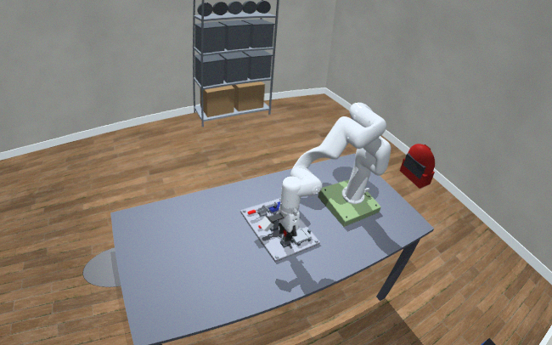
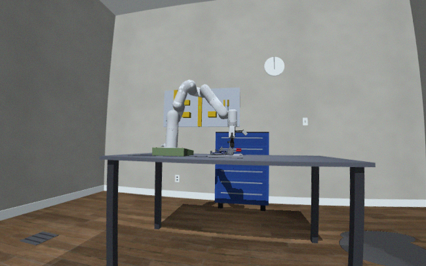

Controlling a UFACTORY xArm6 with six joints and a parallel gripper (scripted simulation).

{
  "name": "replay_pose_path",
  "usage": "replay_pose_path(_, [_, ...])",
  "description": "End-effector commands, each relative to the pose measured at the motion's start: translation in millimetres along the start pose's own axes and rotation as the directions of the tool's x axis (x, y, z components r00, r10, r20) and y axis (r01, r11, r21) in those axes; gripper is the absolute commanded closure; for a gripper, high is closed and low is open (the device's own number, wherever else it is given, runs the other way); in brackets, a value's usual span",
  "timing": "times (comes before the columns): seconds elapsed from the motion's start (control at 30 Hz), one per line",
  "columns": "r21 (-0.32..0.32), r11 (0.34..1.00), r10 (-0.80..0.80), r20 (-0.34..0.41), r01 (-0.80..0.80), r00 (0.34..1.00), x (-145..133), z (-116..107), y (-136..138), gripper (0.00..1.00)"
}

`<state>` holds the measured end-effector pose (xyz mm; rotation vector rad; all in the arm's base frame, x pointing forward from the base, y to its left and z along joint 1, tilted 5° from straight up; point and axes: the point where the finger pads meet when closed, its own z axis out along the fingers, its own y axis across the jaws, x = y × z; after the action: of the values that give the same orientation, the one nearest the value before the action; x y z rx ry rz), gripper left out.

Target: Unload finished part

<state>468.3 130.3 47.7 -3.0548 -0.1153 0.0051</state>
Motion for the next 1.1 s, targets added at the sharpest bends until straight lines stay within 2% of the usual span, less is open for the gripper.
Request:
replay_pose_path(0.0, [0.001, 1.000, 0.000, -0.004, 0.000, 1.000, 1, -2, 0, 0.53])
replay_pose_path(0.73, [0.001, 1.000, 0.000, -0.003, 0.000, 1.000, 1, -6, 0, 0.53])
replay_pose_path(1.07, [0.001, 1.000, 0.000, -0.003, 0.000, 1.000, 1, -33, 0, 0.53])
